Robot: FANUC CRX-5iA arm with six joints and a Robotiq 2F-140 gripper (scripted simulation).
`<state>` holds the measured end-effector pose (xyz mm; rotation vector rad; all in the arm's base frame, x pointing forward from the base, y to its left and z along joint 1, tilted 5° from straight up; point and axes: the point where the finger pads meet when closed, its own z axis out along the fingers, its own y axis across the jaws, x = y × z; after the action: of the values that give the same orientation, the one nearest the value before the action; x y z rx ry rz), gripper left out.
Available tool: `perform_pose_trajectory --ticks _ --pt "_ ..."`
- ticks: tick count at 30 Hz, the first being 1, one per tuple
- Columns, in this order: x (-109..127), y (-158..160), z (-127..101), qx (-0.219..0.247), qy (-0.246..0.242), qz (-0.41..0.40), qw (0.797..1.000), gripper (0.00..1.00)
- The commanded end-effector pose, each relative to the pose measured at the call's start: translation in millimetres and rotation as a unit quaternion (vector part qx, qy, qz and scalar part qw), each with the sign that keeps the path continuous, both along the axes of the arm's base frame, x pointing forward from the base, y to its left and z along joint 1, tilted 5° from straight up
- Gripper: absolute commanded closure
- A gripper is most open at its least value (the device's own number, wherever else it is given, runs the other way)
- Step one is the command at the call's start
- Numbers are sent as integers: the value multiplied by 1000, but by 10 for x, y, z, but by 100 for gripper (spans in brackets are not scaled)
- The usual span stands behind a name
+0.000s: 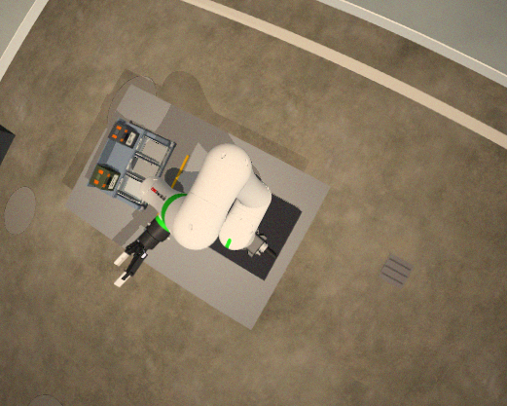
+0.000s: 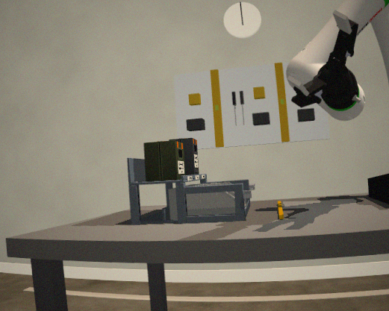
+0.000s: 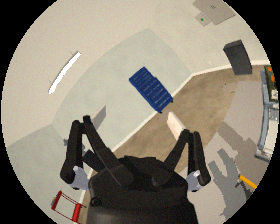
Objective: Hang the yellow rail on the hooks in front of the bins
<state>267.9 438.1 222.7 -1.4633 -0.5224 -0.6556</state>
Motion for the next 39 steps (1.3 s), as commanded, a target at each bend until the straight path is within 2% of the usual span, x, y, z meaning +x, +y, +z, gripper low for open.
perform_pose_trajectory --ticks 1,17,22,34,39 --pt "0 1 1 0 0 0 1000 0" --pt "0 1 1 0 0 0 1000 0" --pt "-158 -157 -184 -53 37 76 995 0" --pt "-158 -157 -184 -53 37 76 995 0" --pt "-202 -428 -399 -124 75 134 980 0"
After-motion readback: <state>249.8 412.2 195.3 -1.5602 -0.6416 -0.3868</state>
